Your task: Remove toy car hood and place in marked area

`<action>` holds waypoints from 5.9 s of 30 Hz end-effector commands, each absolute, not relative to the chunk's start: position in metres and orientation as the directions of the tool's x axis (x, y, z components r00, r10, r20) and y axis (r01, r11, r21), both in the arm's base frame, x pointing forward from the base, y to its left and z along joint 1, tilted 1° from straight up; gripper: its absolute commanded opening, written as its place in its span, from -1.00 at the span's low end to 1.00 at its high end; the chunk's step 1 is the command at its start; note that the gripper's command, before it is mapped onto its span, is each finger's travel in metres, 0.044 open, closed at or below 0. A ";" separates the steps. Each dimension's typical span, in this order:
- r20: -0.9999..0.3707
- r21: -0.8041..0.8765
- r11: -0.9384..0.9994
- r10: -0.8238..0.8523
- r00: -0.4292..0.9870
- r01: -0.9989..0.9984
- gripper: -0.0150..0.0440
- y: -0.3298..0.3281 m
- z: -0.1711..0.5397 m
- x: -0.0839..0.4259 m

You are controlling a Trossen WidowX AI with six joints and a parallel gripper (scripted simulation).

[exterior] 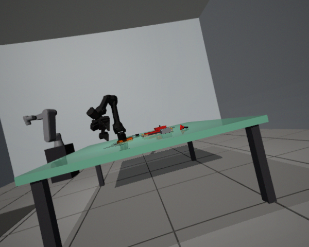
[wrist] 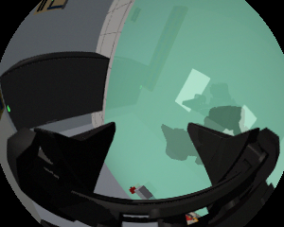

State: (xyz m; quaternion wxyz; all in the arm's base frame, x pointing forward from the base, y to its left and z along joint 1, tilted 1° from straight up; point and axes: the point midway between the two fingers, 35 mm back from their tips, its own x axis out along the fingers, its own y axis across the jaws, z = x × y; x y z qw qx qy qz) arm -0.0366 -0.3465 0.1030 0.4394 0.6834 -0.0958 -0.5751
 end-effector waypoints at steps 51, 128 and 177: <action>-0.999 -0.006 0.993 -0.001 0.038 -0.114 1.00 -0.057 0.130 0.348; -1.000 -0.017 0.981 -0.013 0.019 -0.194 1.00 -0.045 0.086 0.351; -1.000 -0.017 0.981 -0.013 0.019 -0.194 1.00 -0.045 0.063 0.351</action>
